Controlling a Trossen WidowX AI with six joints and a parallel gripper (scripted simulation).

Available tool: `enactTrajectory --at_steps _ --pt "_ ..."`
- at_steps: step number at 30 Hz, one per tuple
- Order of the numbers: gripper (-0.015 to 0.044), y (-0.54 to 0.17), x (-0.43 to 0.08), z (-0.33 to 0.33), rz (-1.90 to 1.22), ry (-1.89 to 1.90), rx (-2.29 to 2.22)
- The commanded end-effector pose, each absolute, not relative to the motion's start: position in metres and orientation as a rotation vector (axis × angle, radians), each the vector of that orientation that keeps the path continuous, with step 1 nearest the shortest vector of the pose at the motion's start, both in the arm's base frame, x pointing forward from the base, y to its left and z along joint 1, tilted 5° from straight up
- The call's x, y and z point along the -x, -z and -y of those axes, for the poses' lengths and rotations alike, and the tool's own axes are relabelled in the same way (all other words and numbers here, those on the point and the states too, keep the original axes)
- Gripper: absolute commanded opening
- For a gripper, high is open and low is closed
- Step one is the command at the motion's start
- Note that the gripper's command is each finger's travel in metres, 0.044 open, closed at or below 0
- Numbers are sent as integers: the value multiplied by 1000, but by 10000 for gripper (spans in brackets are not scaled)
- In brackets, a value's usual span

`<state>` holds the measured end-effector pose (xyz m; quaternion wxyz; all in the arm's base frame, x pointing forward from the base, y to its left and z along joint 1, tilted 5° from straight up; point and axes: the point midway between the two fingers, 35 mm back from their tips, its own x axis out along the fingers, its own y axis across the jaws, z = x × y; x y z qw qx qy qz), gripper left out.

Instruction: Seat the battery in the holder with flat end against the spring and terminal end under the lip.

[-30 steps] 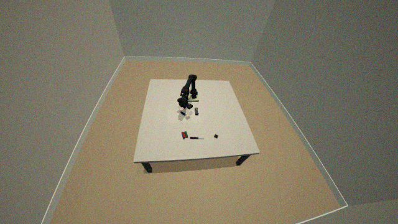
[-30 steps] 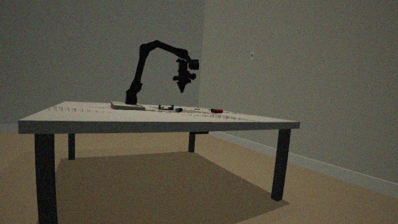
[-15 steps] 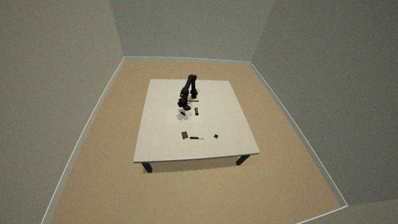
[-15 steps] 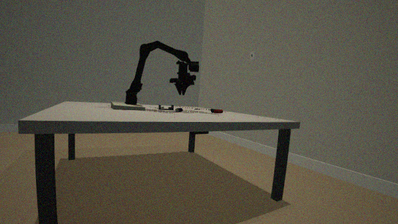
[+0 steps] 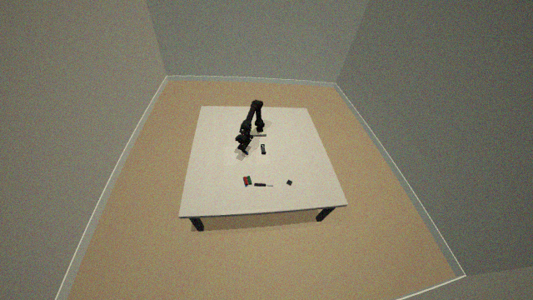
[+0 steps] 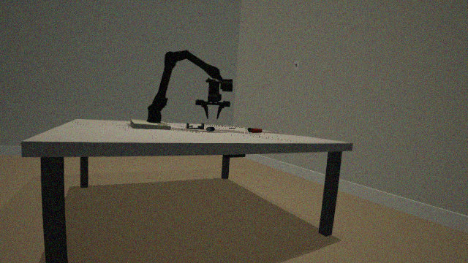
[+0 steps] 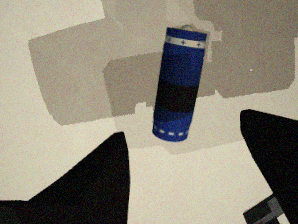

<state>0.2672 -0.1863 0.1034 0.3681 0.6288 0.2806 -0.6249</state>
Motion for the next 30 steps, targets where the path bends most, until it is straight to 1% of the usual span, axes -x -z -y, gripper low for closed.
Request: enactTrajectory --at_steps 1,10,30 --pt "248 -87 -261 187 -520 1781 -1819" --pt "248 -86 -262 188 -520 1781 -1819" --pt "248 -54 -264 191 -520 1781 -1819"
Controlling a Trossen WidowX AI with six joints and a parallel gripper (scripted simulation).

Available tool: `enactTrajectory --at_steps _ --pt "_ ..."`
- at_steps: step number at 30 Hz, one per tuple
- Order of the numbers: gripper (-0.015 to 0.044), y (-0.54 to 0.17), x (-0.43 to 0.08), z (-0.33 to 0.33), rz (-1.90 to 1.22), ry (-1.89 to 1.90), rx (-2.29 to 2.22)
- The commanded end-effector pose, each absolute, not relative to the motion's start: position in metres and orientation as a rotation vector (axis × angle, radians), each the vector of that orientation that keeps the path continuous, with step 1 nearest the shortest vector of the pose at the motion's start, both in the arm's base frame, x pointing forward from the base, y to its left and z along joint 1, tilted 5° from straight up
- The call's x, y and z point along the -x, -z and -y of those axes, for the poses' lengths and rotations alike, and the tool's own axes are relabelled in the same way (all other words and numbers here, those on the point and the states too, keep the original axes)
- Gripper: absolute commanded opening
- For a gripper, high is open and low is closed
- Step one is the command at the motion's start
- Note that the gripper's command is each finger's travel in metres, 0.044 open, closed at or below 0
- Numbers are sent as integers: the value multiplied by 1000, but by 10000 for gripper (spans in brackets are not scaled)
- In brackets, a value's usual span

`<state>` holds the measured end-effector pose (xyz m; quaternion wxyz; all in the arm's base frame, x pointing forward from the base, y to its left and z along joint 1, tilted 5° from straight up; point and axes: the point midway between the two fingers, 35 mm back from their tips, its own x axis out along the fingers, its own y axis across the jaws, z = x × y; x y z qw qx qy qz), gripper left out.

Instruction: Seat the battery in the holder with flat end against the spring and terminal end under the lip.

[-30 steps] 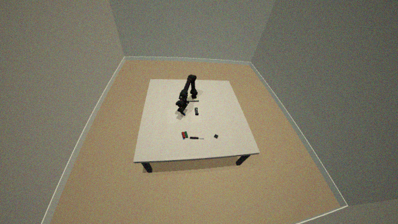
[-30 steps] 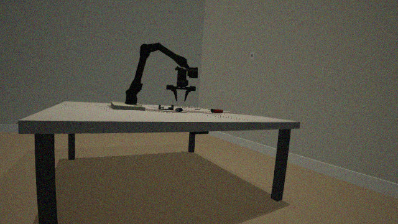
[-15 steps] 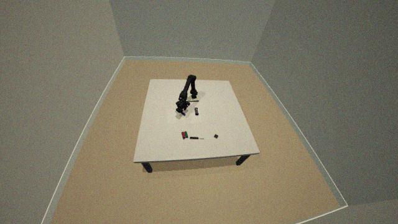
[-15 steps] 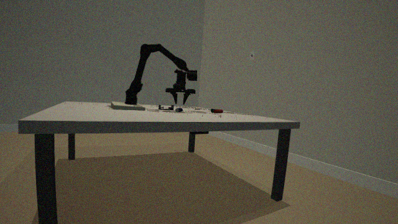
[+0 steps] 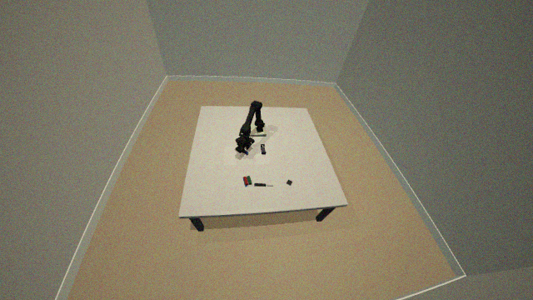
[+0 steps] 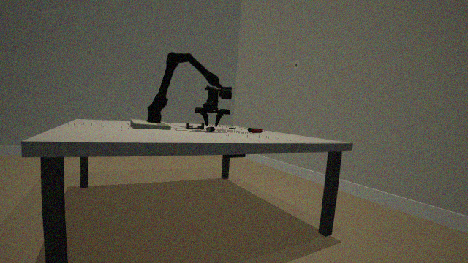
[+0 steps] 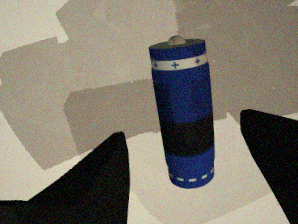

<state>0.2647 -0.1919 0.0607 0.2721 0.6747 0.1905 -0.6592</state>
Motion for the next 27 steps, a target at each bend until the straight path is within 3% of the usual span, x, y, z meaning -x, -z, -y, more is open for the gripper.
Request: enactTrajectory --at_steps 1,12,17,27 --pt "248 -52 -264 191 -520 1781 -1819" --pt "248 -37 -264 192 -520 1781 -1819" --pt "116 -37 -264 192 -520 1781 -1819" --pt "85 -43 -264 192 -520 1781 -1819"
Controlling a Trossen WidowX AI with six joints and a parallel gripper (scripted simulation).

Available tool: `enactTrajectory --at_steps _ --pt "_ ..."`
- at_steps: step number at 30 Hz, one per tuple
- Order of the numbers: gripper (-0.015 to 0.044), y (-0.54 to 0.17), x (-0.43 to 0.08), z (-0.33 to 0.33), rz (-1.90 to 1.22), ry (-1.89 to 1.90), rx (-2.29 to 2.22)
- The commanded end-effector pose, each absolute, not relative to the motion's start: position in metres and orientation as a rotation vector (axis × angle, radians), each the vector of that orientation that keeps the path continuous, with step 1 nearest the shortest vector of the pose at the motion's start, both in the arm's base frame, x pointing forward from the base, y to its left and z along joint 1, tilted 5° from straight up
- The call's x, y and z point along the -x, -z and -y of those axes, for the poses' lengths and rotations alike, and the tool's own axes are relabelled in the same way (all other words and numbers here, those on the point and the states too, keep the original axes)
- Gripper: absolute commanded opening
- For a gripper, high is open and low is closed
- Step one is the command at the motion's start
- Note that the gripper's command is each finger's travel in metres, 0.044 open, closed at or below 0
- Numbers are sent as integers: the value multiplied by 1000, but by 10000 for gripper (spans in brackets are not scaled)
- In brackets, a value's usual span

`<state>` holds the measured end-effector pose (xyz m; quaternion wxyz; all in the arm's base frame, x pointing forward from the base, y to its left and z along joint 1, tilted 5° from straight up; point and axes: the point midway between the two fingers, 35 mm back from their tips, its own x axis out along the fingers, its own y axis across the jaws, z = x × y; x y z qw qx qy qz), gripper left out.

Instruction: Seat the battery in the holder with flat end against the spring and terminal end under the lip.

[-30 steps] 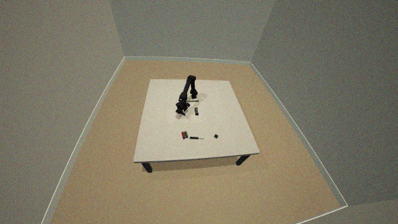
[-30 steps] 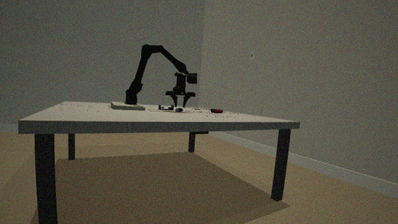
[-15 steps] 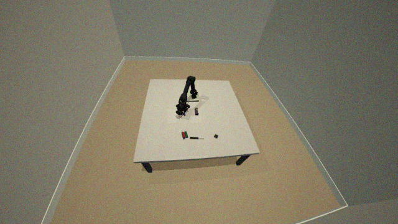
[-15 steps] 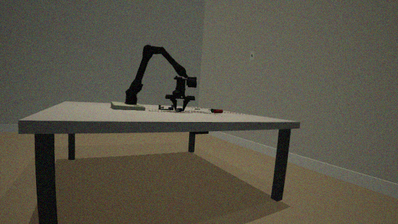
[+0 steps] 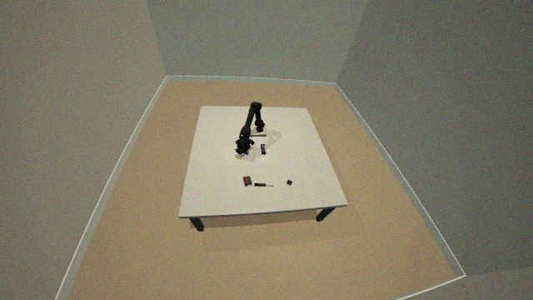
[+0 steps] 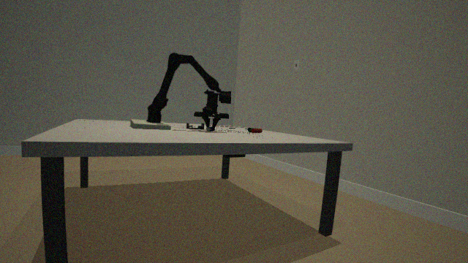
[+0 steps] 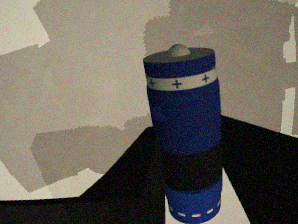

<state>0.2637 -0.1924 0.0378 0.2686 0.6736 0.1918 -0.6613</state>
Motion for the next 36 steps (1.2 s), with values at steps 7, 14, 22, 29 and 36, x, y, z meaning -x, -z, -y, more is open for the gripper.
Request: enactTrajectory --at_steps 7,14,22,29,36 --pt "85 -87 -261 187 -520 1781 -1819" --pt "85 -89 -267 164 -744 1605 -1619" --pt "85 -92 -273 123 -1065 1264 -1238" --pt "85 -94 -273 88 -1271 942 -889" --pt "85 -96 -268 56 -1409 619 -544"
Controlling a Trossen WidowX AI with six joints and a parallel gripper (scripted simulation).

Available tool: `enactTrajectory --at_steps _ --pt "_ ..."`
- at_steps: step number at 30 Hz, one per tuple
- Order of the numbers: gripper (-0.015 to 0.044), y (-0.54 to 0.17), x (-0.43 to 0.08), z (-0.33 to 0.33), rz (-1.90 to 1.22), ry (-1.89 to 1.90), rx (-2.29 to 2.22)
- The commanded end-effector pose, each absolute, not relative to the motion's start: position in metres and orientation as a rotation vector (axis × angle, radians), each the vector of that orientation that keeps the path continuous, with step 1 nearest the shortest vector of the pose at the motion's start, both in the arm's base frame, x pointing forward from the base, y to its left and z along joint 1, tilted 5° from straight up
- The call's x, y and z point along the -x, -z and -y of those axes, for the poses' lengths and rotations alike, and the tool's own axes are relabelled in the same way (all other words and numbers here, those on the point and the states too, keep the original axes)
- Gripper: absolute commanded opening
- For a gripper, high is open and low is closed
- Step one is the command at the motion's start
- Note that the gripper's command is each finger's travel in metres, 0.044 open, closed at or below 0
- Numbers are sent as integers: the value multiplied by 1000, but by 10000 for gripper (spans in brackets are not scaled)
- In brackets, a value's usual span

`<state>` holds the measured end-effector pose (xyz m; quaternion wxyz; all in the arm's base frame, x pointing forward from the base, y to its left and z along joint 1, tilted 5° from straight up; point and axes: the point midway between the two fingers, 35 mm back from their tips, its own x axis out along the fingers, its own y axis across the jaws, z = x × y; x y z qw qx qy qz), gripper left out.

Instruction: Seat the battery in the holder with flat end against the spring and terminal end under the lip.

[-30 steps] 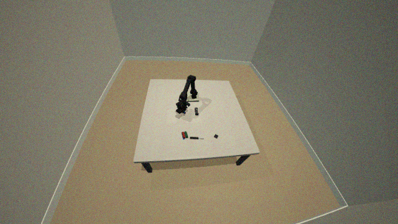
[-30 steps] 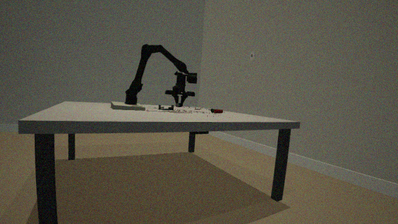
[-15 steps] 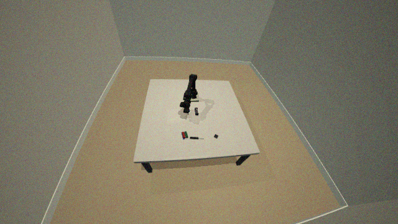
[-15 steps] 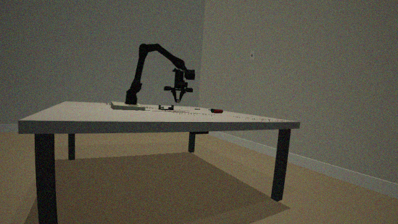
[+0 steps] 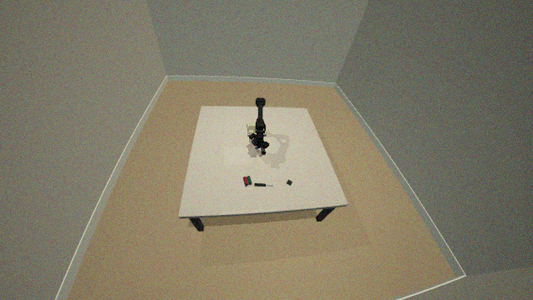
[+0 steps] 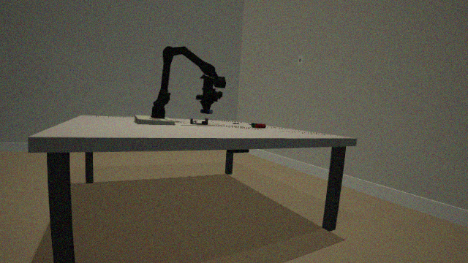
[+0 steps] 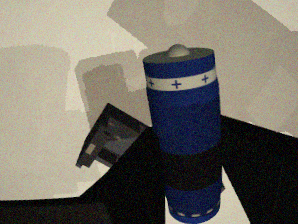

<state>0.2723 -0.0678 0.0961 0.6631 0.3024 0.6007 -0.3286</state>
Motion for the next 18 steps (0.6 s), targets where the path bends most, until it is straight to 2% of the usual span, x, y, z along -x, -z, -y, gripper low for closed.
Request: enactTrajectory --at_steps 1,10,18 --pt "85 -96 -268 51 -1424 572 -494" --pt "85 -97 -257 14 -1507 150 -58" --pt "85 -97 -257 12 -1507 116 -24"
